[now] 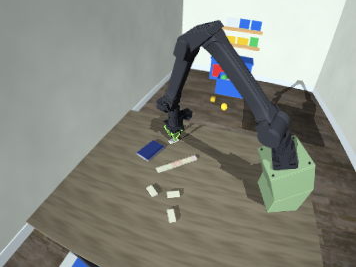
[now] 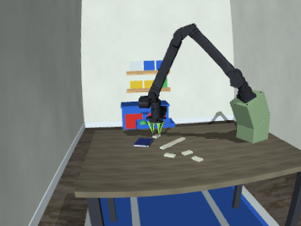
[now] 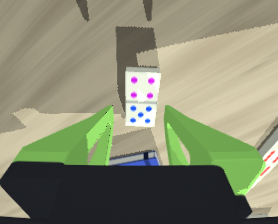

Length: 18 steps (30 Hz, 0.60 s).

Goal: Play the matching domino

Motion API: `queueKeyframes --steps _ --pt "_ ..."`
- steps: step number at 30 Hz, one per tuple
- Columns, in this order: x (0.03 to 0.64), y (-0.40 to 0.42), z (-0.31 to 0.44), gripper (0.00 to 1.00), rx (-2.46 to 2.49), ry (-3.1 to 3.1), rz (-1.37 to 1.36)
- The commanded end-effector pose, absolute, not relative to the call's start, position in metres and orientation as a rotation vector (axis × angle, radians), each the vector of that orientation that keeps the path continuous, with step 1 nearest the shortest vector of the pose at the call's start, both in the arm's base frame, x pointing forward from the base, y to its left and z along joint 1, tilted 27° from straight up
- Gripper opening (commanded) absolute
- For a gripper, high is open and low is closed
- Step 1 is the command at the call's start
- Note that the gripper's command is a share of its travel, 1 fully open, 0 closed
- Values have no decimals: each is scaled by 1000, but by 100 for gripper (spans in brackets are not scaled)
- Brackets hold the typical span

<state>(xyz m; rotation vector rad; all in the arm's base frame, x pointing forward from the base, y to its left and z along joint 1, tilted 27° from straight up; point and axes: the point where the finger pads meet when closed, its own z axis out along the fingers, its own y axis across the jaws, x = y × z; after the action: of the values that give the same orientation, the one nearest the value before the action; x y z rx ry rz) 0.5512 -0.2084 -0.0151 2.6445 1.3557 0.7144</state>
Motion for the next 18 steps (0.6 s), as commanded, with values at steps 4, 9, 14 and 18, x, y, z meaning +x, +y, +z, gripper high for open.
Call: queueKeyframes --steps 4,9,14,18 --pt "560 -212 -7 42 2627 1339 731" --pt "563 -213 -5 42 2622 1334 735" --pt "563 -213 -5 42 2622 1334 735" --pt "556 -211 -9 42 2632 1343 726"
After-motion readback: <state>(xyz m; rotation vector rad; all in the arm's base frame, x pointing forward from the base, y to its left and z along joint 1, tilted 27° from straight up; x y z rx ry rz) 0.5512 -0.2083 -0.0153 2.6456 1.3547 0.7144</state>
